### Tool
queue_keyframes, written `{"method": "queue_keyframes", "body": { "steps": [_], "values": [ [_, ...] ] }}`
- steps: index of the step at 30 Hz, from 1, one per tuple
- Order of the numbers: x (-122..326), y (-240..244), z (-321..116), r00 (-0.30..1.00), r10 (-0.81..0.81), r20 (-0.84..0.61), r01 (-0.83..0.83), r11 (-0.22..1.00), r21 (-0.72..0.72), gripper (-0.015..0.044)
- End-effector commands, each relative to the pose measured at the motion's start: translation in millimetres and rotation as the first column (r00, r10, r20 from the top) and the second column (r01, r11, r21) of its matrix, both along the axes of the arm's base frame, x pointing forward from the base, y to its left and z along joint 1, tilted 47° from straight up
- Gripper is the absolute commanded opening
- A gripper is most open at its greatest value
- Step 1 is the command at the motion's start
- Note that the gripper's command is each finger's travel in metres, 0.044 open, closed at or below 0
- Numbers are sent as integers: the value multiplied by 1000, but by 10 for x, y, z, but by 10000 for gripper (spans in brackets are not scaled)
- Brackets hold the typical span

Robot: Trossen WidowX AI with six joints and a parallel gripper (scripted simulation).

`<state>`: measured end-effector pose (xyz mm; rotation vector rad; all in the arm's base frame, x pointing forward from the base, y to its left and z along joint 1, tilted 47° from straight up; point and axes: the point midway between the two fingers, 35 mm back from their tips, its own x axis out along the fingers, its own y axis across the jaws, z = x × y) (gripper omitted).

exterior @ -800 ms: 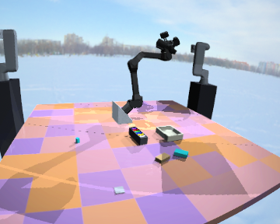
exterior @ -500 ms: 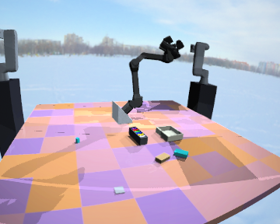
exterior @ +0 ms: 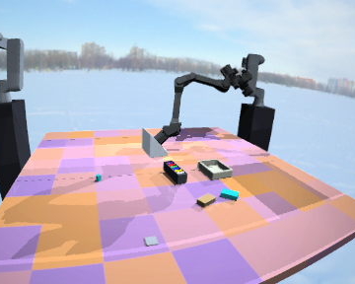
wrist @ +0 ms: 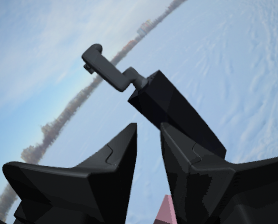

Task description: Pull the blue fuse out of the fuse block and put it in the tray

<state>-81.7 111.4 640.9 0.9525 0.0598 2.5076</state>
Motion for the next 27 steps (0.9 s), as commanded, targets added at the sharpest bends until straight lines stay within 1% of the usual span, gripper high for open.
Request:
{"method": "queue_keyframes", "body": {
  "steps": [1, 6, 8, 10, 16, 21, 27],
  "values": [
    [373, 564, -143, 974, -228, 16, 228, 973, -29, 73],
    [708, 948, -292, 918, -391, 59, 394, 917, -52, 73],
    [915, 1088, -353, 900, -436, 27, 436, 893, -111, 73],
    [1153, 1252, -449, 865, -501, 26, 498, 853, -156, 73],
    [1606, 1565, -718, 762, -636, 121, 647, 739, -185, 73],
    [2263, 1867, -1170, 595, -752, 283, 803, 558, -207, 73],
    [3025, 2003, -1805, 403, -773, 489, 915, 348, -205, 73]
  ]
}}
